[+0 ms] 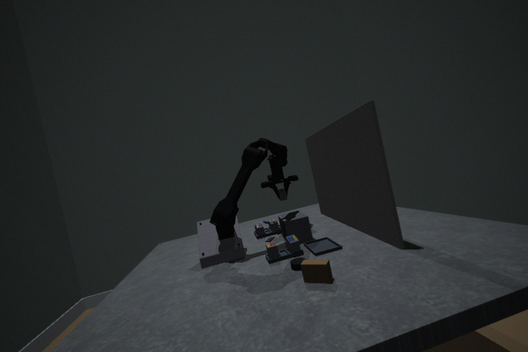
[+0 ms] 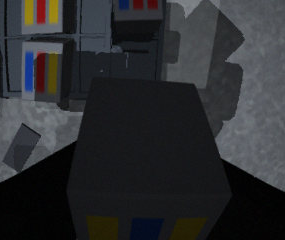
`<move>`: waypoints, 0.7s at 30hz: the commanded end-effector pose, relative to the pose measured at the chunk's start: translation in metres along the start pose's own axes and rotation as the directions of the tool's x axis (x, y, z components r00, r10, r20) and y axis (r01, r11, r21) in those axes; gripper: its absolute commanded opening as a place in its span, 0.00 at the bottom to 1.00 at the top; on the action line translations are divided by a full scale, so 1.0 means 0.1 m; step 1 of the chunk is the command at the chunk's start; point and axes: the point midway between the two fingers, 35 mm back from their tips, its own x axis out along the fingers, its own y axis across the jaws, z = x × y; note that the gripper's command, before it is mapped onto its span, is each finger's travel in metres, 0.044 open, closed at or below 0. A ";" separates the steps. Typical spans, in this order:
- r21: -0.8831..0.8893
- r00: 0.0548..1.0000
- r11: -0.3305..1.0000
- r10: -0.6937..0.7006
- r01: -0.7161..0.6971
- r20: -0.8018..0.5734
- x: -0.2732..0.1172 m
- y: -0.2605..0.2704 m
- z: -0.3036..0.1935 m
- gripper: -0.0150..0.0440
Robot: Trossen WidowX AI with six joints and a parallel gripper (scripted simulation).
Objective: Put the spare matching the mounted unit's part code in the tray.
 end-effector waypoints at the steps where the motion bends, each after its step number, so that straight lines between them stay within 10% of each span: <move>1: 0.006 1.000 1.000 0.001 -0.001 0.005 -0.08 0.00 -0.01 0.25; 21: -0.006 0.999 1.000 -0.005 0.005 0.041 -0.19 -0.57 -1.51 0.25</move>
